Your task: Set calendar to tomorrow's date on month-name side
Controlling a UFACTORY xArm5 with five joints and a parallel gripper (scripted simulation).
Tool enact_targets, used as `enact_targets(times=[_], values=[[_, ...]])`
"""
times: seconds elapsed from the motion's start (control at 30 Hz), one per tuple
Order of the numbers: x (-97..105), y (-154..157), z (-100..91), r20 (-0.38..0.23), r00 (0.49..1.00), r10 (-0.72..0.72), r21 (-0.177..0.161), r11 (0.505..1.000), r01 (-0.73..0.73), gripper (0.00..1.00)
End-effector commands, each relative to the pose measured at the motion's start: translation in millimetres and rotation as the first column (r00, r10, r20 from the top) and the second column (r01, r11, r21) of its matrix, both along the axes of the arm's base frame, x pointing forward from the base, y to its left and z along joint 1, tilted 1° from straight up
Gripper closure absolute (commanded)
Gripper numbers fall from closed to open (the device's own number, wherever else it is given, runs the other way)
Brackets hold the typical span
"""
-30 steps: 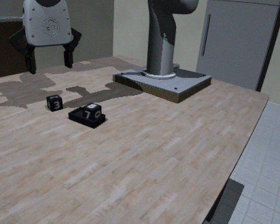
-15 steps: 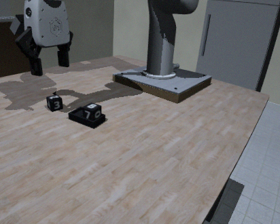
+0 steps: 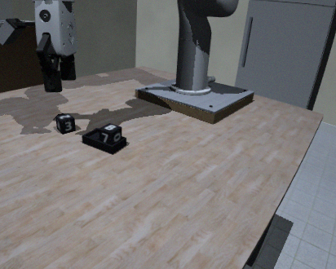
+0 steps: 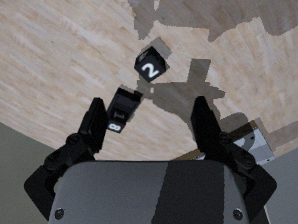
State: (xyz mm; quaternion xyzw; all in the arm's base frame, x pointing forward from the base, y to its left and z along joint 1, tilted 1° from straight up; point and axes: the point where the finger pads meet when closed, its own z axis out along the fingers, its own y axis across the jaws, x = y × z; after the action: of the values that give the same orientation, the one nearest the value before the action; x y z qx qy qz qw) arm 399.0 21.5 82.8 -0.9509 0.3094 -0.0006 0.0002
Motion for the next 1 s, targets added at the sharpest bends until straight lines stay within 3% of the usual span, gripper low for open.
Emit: enact_targets(times=[0.0,0.07,0.27,0.5,0.77,0.93,0.97], values=[[1.2,0.1,0.9,0.004,0.995,0.103,0.0,0.995,-0.103,0.0],[1.2,0.1,0.5,0.003,0.976,0.22,-0.001,0.976,-0.22,0.0],[1.2,0.2,0.0,0.003,0.931,0.365,-0.002,0.931,-0.365,0.0],[1.1,0.3,-0.7,0.003,0.836,0.549,-0.002,0.836,-0.549,0.0],[1.1,0.3,-1.0,0.002,0.787,0.618,-0.003,0.787,-0.618,0.0],[1.1,0.3,-1.0,0.002,0.78,0.626,-0.003,0.78,-0.626,0.0],[1.1,0.3,-1.0,0.002,0.78,0.626,-0.003,0.78,-0.626,0.51]])
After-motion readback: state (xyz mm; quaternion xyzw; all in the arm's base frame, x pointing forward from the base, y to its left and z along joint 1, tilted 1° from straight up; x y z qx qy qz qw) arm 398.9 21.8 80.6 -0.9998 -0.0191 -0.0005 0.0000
